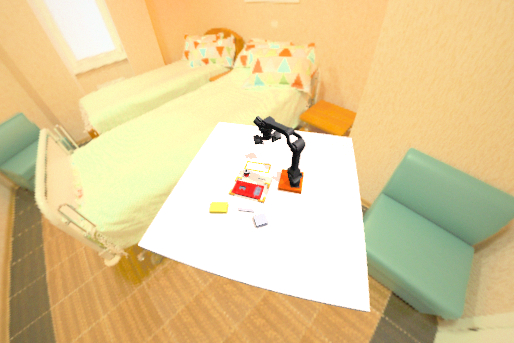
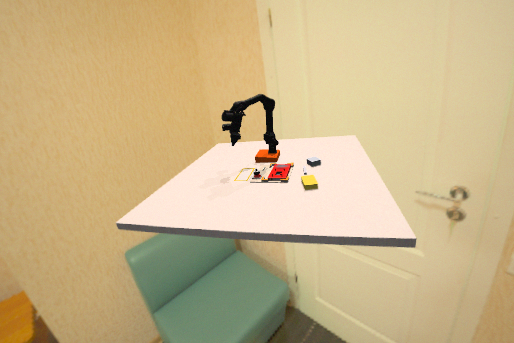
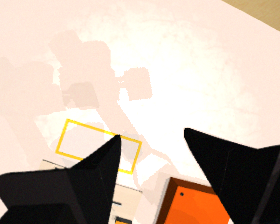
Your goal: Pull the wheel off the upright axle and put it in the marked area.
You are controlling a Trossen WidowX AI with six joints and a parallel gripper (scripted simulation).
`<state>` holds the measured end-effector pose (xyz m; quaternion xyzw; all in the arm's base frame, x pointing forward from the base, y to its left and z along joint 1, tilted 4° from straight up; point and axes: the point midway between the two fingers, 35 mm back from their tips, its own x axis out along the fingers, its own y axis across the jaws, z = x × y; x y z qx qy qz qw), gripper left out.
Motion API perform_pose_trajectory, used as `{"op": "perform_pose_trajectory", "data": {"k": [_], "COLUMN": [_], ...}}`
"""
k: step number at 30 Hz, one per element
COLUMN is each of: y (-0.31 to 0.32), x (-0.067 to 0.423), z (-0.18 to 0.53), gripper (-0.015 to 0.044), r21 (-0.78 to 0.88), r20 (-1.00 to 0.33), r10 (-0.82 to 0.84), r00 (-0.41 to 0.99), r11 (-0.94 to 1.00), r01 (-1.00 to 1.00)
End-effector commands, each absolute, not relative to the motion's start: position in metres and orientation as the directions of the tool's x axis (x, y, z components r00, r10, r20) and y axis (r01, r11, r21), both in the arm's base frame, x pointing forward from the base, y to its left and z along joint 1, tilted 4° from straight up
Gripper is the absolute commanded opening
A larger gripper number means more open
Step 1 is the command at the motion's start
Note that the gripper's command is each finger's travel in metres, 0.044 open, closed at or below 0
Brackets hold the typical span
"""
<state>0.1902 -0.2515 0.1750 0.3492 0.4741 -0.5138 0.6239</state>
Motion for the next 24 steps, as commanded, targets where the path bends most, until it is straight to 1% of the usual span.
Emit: {"op": "perform_pose_trajectory", "data": {"k": [1,9,13,17,19,24], "y": [-0.233,-0.192,-0.163,-0.129,-0.117,-0.116], "x": [0.228,0.286,0.316,0.343,0.350,0.351], "z": [0.165,0.149,0.137,0.123,0.118,0.118], "gripper": [0.0300,0.0300,0.0300,0.0300,0.0300,0.0300], "r21": [0.007,0.076,0.088,0.064,0.048,0.046], "r20": [-0.968,-0.987,-0.995,-0.997,-0.997,-0.997], "r10": [-0.246,-0.130,-0.050,0.032,0.056,0.059], "r00": [0.058,0.092,0.088,0.068,0.059,0.058], "r11": [0.205,0.118,-0.001,-0.133,-0.175,-0.180], "r01": [0.979,0.990,0.996,0.989,0.983,0.983]}}
